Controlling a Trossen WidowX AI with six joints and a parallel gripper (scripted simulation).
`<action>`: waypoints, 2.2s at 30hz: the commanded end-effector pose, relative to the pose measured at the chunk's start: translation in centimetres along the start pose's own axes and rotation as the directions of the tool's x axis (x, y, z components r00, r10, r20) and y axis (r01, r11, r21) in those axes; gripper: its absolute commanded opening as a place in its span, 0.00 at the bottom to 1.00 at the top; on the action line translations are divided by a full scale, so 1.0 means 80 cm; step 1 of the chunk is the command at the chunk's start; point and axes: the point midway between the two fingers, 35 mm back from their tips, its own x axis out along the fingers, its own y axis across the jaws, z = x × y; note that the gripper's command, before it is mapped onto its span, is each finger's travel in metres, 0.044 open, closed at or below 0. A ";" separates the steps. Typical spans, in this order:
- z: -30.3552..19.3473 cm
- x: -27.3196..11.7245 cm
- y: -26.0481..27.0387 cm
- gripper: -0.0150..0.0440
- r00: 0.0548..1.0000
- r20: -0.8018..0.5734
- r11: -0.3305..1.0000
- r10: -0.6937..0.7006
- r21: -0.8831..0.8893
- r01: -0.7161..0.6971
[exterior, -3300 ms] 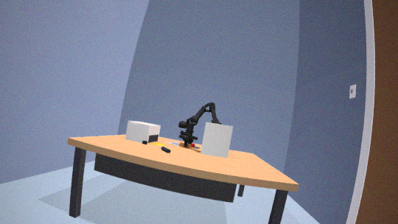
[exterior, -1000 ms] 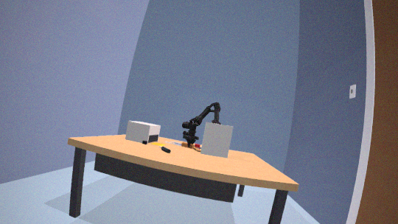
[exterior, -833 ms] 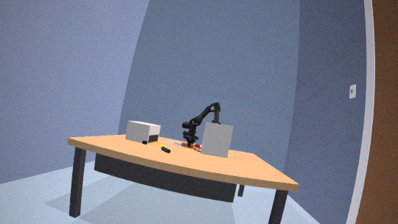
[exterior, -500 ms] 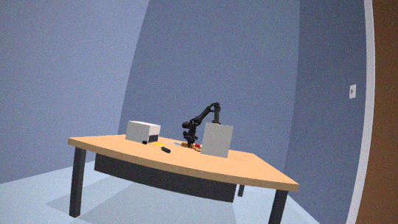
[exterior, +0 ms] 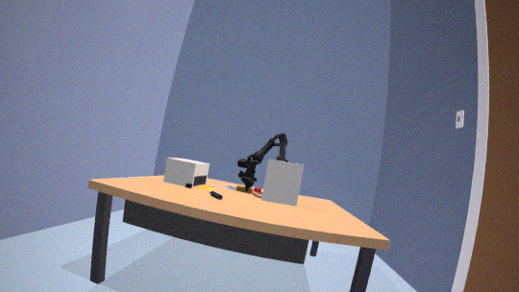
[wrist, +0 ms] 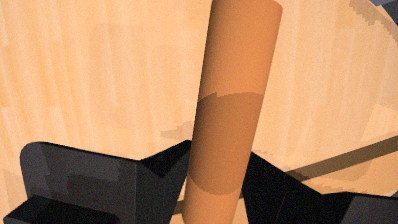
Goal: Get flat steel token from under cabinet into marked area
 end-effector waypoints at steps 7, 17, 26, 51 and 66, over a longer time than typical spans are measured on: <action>0.000 0.000 0.000 0.25 1.000 0.000 0.996 -0.002 -0.085 0.002; 0.000 0.000 0.000 0.25 1.000 0.000 0.987 -0.002 -0.164 0.002; 0.000 0.000 0.000 0.25 1.000 0.000 0.972 -0.002 -0.234 0.002; 0.000 0.002 0.000 0.71 1.000 0.000 0.967 -0.002 -0.253 0.002; 0.001 0.004 -0.001 0.58 1.000 0.003 0.968 -0.005 -0.251 0.006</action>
